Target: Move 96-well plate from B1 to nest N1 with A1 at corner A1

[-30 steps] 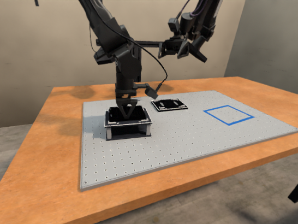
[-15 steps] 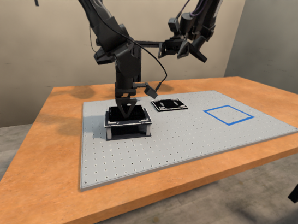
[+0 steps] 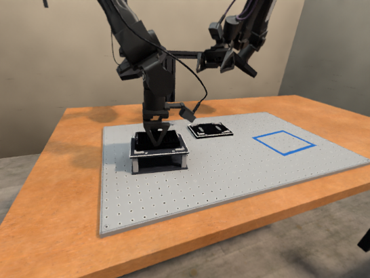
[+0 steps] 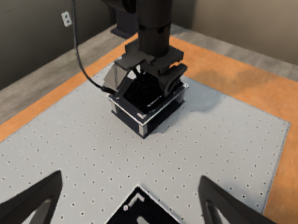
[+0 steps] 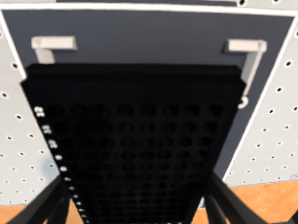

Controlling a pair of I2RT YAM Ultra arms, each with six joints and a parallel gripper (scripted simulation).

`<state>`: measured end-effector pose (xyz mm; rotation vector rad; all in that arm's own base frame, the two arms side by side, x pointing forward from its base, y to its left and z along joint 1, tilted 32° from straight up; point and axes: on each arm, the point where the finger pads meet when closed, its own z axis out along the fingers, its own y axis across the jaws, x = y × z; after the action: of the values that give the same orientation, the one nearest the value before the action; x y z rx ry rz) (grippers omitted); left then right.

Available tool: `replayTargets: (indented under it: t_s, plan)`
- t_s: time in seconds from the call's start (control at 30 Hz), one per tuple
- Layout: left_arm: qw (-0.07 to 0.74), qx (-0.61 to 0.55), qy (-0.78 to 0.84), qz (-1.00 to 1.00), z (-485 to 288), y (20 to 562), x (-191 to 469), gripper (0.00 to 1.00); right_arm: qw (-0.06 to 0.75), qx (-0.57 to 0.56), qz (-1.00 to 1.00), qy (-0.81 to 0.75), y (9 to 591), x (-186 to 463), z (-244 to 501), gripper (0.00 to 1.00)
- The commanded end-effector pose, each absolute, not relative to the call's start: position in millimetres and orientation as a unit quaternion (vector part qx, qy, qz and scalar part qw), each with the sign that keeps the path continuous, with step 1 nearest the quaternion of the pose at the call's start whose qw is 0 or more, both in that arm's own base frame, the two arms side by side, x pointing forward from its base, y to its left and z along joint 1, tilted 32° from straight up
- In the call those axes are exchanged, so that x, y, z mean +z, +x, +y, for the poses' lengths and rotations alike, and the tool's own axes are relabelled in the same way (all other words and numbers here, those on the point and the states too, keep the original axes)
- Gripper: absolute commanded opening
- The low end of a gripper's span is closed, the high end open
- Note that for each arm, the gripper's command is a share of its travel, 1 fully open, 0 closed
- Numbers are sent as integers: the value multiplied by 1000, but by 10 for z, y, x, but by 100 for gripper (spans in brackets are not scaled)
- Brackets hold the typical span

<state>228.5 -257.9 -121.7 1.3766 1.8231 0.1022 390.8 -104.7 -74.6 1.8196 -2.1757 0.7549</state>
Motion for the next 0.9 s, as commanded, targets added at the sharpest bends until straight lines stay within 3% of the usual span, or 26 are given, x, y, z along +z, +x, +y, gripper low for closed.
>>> replayTargets:
  t_s: [0.0, 0.87]
  plan:
    - [420, 36, 548, 723, -2622, 2274, -1202, 100, 97, 256, -735, 621, 3906, -644, -957, 79]
    - [420, 36, 548, 723, -2622, 2274, -1202, 100, 83, 269, -733, 619, 4067, -519, -893, 79]
